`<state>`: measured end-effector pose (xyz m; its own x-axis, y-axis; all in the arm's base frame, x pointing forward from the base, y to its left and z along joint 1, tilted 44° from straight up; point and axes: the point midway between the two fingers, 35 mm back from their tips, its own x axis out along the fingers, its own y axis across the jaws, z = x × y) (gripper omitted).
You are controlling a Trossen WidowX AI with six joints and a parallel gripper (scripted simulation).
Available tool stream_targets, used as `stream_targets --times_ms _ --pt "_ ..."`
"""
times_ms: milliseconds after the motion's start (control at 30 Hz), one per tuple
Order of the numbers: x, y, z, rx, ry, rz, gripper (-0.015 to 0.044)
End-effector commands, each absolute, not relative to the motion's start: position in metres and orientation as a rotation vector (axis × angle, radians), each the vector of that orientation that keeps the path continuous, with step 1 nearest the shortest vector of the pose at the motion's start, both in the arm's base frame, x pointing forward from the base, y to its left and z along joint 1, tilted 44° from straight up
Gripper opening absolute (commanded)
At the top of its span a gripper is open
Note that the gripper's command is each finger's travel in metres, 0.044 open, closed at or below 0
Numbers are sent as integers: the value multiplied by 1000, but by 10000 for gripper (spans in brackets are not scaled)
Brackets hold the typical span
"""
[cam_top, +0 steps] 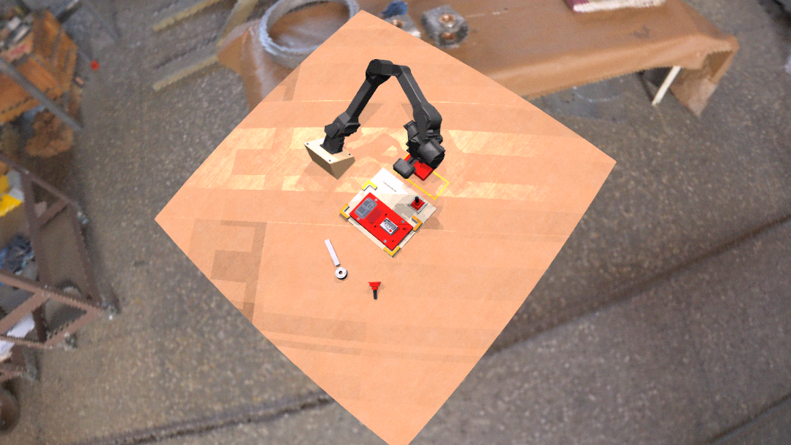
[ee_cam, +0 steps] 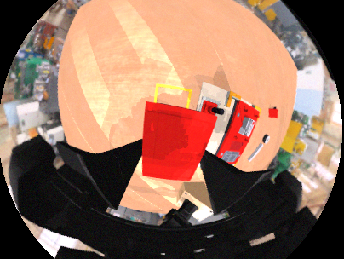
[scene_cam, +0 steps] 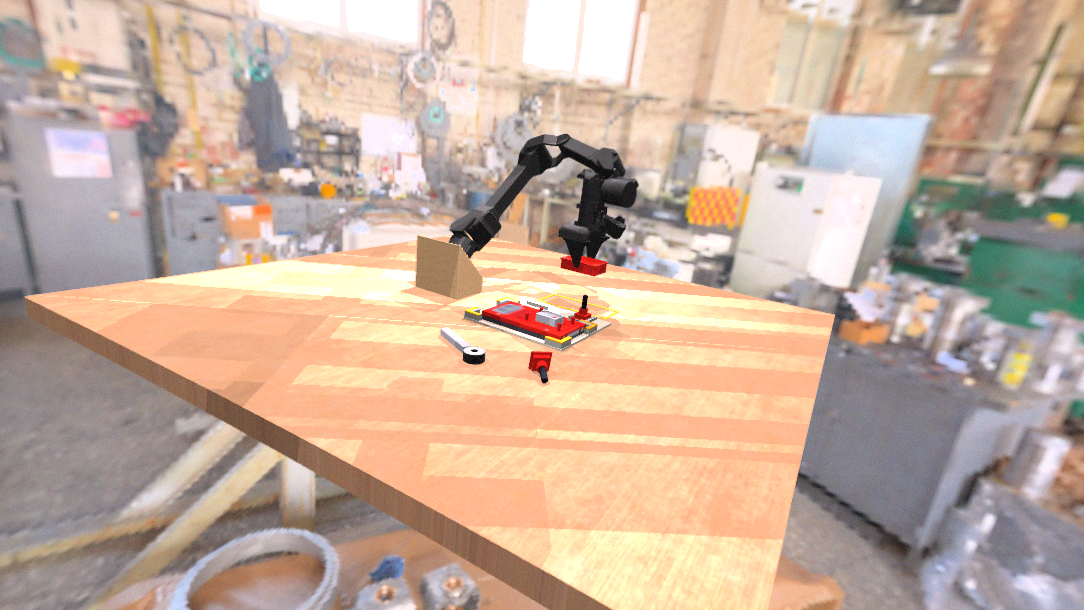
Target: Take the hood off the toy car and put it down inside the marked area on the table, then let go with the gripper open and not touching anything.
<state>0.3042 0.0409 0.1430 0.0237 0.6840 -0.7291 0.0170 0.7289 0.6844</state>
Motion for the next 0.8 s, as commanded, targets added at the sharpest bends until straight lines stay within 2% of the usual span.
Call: stream_targets --times_ms 0,767 --pt "300 45 148 615 1469 568 0" --pt "303 59 134 614 1469 567 0"
